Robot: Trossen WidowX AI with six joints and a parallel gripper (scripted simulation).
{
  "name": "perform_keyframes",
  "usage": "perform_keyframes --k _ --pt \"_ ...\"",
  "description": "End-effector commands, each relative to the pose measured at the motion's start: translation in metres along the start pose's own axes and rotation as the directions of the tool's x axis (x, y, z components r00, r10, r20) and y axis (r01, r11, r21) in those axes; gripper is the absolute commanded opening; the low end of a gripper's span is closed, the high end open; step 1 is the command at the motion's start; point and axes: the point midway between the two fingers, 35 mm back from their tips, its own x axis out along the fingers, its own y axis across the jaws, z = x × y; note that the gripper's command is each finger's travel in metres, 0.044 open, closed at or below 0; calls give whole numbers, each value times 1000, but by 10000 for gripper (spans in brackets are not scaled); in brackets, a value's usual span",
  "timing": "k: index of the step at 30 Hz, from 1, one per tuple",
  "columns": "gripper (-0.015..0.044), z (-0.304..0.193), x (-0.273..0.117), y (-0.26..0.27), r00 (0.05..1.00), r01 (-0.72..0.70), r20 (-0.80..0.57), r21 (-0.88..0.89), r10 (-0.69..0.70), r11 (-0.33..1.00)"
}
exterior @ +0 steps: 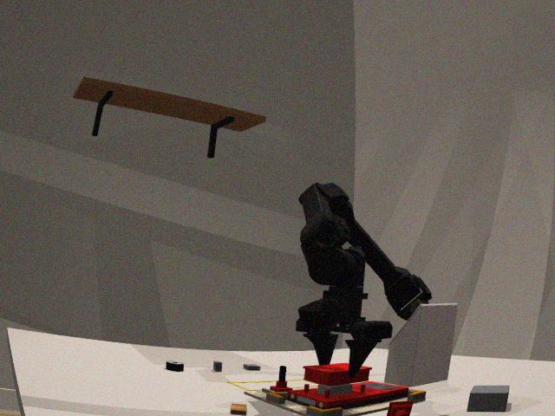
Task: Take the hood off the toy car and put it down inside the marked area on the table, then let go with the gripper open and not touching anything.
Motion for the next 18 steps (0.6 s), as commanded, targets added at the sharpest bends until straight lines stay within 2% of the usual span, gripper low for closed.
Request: perform_keyframes --k 1,9,13,18 --pt "0 2 -7 1 1000 -9 5 6 9 1000" --pt "0 1 -48 1 1000 -10 5 5 10 1000" --pt "0 0 -40 -2 1000 -1 0 -5 1 1000" --pt "0 5 -43 -29 1000 -9 1 -6 9 1000"
